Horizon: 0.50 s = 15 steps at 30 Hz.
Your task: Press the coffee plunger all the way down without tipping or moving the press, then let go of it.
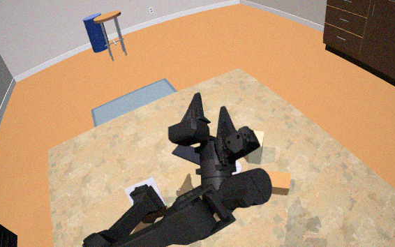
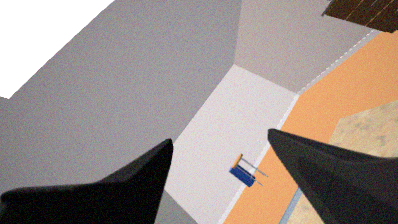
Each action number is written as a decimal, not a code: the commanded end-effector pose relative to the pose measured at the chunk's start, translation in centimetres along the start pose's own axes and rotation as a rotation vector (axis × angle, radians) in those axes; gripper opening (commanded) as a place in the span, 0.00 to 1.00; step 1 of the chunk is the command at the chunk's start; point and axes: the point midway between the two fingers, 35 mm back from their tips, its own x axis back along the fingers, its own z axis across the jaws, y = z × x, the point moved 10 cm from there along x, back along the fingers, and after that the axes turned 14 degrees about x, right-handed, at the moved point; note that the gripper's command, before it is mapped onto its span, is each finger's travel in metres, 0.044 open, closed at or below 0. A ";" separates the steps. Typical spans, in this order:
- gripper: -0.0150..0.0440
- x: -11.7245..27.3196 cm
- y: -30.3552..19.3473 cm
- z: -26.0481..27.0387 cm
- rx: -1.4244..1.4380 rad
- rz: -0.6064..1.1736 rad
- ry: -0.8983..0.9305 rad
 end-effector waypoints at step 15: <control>1.00 -10.3 -8.1 -3.7 -0.244 0.592 -0.899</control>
